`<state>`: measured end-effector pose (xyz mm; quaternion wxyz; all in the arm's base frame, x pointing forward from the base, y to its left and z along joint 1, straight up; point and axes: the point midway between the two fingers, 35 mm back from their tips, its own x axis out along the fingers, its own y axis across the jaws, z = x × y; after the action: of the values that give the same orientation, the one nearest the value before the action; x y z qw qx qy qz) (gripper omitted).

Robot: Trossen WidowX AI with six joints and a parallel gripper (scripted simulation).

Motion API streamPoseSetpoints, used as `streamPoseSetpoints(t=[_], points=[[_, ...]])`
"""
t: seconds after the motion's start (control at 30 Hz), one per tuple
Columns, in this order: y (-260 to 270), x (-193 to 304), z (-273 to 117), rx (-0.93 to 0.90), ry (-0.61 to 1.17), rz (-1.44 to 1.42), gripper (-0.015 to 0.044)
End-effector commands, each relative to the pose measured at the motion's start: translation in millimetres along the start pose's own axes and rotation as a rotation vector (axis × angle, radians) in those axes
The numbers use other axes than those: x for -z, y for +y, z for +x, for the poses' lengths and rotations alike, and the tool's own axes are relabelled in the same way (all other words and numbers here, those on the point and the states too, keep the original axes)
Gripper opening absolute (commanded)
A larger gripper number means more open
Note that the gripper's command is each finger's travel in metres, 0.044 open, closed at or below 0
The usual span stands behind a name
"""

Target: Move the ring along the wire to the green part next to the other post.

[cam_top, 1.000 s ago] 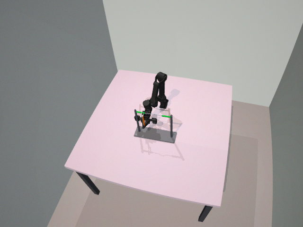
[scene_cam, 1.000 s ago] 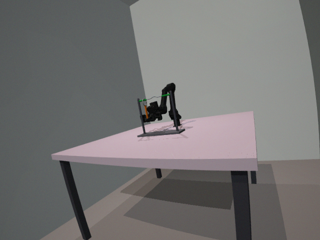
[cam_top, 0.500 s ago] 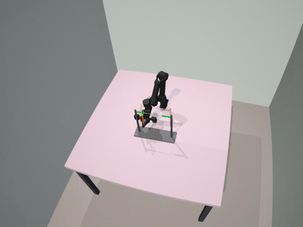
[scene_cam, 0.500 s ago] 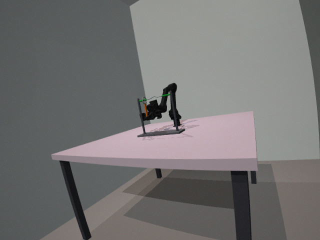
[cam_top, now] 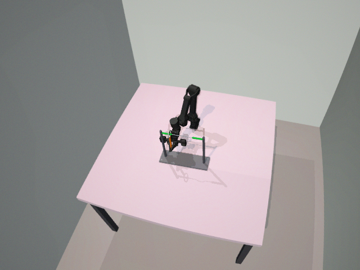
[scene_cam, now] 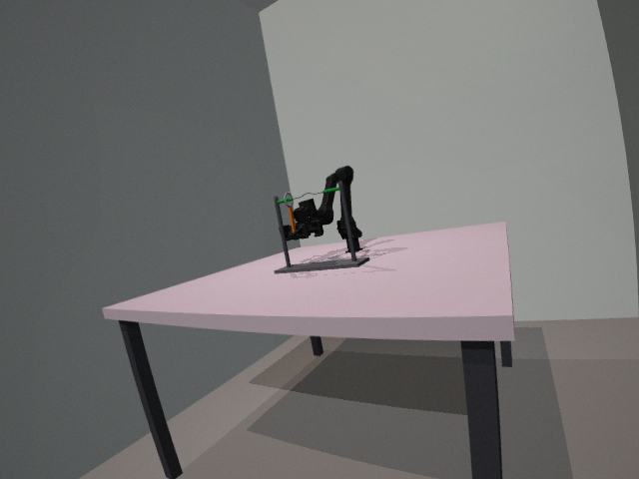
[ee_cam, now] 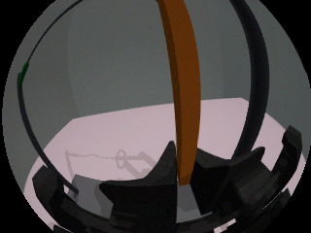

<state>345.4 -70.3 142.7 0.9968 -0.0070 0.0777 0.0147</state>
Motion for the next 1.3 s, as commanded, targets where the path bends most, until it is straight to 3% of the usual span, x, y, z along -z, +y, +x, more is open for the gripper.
streamPoseSetpoints(t=[0.0,1.27], points=[[3,0,0,0.001,0.003,0.005,-0.0150],[43,0,-3,0.004,0.035,0.038,-0.0150]])
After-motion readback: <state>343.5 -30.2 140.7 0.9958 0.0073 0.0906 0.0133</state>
